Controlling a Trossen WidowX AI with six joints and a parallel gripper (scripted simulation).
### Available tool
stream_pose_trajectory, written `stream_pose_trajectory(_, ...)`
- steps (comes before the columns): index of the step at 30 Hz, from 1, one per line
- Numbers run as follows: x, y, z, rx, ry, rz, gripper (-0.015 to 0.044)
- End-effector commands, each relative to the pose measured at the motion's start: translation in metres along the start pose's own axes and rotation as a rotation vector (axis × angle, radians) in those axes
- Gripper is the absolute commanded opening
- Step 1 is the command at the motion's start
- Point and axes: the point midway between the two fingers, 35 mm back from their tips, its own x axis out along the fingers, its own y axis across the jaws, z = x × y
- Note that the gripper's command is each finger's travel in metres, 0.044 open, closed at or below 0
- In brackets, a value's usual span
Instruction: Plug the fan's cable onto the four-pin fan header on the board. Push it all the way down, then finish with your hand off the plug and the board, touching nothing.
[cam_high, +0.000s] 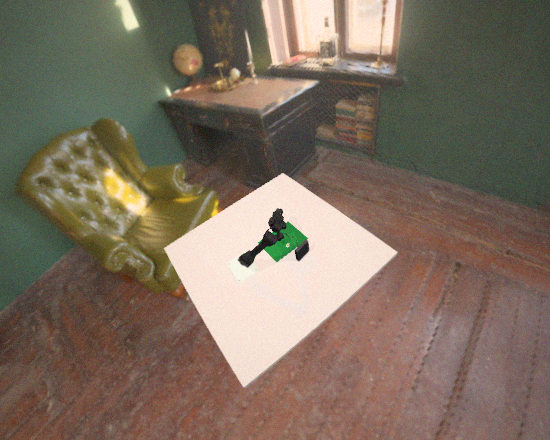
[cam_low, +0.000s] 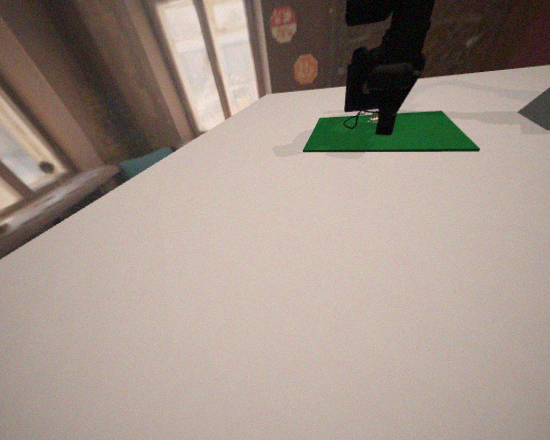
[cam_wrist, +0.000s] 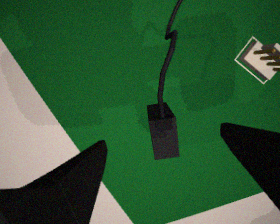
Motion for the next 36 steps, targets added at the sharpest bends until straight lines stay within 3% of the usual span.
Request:
stream_pose_trajectory(1, 0.01, 0.0, -0.003, -0.012, 0.003, -0.008, 0.044)
stream_pose_trajectory(13, 0.018, -0.001, -0.003, -0.012, 0.003, -0.009, 0.044)
stream_pose_trajectory(30, 0.016, -0.001, -0.002, -0.003, 0.002, -0.004, 0.0)
stream_pose_trajectory(34, 0.013, 0.0, -0.002, -0.003, 0.002, -0.004, 0.0)
stream_pose_trajectory(36, -0.009, 0.001, -0.001, -0.008, 0.003, -0.004, 0.0)
